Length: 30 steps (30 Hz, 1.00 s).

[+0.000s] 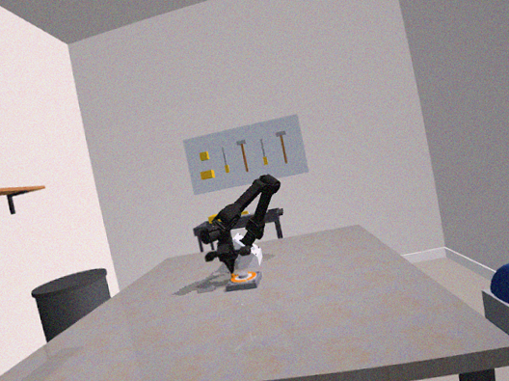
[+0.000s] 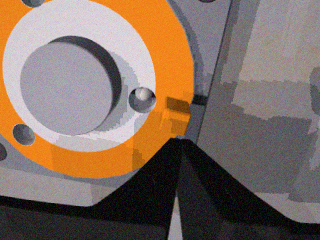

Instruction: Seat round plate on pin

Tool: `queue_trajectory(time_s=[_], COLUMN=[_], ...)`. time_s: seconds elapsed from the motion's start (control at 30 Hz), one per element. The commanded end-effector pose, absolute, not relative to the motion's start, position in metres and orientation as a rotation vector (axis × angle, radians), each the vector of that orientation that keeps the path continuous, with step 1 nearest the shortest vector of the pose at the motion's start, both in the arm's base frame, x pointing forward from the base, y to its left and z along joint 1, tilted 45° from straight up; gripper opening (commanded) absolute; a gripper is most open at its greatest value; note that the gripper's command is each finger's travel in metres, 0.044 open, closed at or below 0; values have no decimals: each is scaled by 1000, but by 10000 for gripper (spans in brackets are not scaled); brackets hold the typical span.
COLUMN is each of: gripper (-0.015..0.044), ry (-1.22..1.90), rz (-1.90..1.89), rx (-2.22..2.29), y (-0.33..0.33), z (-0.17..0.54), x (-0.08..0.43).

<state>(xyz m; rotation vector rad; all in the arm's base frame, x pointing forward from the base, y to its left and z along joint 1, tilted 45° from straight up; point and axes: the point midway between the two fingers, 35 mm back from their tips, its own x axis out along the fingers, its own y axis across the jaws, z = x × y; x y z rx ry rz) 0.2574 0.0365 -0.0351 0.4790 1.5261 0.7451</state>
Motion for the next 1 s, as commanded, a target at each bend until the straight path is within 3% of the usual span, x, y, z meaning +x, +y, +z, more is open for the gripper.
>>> queue_trajectory(time_s=[0.0, 0.37, 0.97], gripper=[0, 0, 0], ry=[1524, 1525, 1526], rz=[746, 744, 742], rx=[479, 477, 484], y=[37, 5, 11], z=[-36, -3, -9], x=[261, 263, 264])
